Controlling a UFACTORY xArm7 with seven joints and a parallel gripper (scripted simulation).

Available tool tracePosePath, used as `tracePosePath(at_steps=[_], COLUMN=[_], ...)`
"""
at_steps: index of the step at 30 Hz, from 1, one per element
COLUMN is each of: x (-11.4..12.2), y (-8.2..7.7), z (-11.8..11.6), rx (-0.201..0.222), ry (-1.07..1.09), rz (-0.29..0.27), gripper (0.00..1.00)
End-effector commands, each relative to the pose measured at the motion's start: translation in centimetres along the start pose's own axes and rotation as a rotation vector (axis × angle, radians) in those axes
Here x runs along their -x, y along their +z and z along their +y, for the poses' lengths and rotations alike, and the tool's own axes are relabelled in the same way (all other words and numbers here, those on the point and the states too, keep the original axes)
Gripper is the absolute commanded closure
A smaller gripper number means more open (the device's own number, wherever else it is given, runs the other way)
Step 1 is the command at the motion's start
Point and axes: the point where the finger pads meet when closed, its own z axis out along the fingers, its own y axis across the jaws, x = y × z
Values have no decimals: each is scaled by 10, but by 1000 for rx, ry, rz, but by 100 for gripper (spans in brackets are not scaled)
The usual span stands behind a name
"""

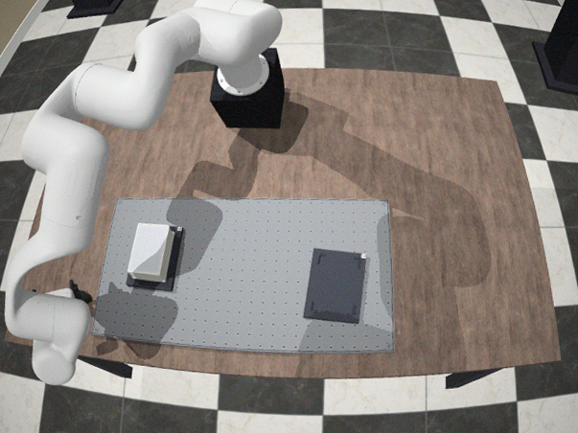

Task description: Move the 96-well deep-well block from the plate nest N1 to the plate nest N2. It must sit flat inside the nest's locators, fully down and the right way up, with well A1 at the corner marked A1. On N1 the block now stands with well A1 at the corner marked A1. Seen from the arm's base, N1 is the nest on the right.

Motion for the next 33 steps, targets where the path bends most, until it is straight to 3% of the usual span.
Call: tracePosePath(at_steps=[1, 17, 20, 23, 26, 30, 33], x=[1, 1, -7, -11, -17, -21, -25], y=[-2, -2, -3, -4, -4, -4, -5], z=[2, 2, -11, -19, -32, -41, -50], rx=[2, 2, -45, -45, -95, -95, -132], ry=[4, 4, -48, -48, -94, -94, -122], rz=[3, 3, 69, 69, 132, 132, 180], gripper=[0, 0, 0, 0, 0, 0, 0])
